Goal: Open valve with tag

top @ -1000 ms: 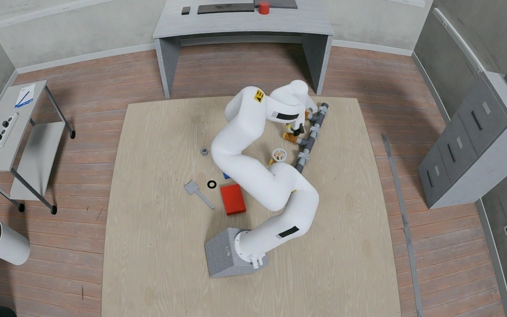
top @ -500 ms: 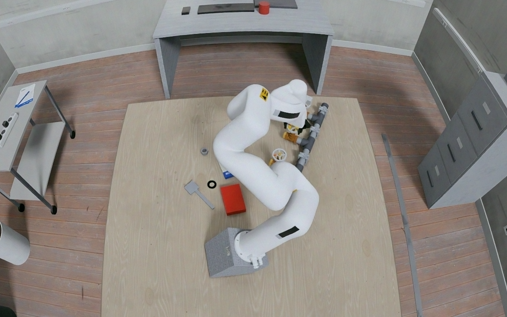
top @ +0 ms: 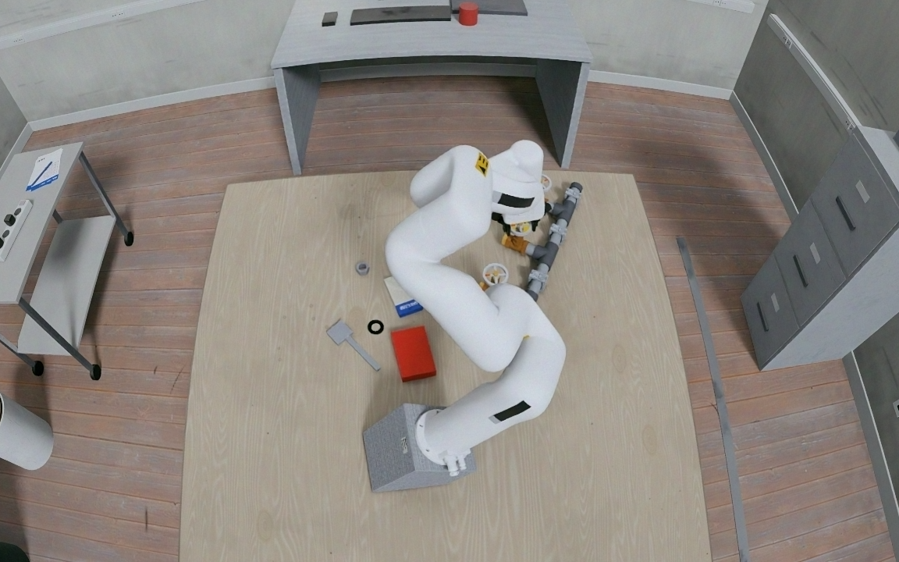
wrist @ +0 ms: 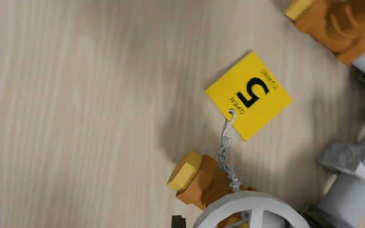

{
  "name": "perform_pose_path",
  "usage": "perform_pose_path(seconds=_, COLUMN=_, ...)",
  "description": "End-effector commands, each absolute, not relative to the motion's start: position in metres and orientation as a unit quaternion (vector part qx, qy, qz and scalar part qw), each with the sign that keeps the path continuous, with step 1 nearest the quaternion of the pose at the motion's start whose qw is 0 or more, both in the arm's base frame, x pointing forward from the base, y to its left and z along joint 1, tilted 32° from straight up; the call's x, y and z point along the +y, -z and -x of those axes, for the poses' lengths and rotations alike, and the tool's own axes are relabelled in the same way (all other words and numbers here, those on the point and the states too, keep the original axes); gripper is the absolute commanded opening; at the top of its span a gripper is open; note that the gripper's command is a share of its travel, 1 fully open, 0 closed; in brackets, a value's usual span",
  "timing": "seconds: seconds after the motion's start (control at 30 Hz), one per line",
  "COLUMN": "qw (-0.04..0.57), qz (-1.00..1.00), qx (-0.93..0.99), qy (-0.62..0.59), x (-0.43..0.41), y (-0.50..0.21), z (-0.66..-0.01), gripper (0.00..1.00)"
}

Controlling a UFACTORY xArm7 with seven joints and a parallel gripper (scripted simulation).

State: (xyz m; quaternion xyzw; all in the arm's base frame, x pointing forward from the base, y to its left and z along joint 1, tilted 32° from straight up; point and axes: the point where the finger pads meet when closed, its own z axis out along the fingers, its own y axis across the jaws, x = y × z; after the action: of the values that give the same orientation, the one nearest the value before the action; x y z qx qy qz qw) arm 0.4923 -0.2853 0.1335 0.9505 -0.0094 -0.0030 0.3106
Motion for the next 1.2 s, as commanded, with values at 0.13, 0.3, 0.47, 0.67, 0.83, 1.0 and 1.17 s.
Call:
perform_pose_path(seconds=0.13, qw=0.301, qz=-0.929, qx=0.208, qy=0.061, x=-0.2837, y=-0.1359, z=-0.4952, gripper=0.00)
perform_pose_path(seconds=0.3, qw=0.293, qz=-0.897, qx=0.318, qy=0.097, x=-0.2837, y=-0.1359, z=-0.4952, gripper=0.00)
perform_pose_path(seconds=0.47, qw=0.278, qz=-0.851, qx=0.426, qy=0.130, x=-0.2837, y=-0.1359, z=-0.4952, gripper=0.00)
perform_pose_path(seconds=0.67, qw=0.255, qz=-0.784, qx=0.543, qy=0.160, x=-0.2837, y=-0.1359, z=-0.4952, gripper=0.00)
perform_pose_path(seconds=0.83, qw=0.249, qz=-0.764, qx=0.571, qy=0.169, x=-0.2837, y=-0.1359, z=-0.4952, gripper=0.00)
perform_pose_path(seconds=1.0, qw=0.247, qz=-0.757, qx=0.580, qy=0.172, x=-0.2837, y=-0.1359, z=-0.4952, gripper=0.00)
perform_pose_path(seconds=1.17, qw=0.247, qz=-0.757, qx=0.581, qy=0.172, x=-0.2837, y=-0.1359, z=-0.4952, gripper=0.00)
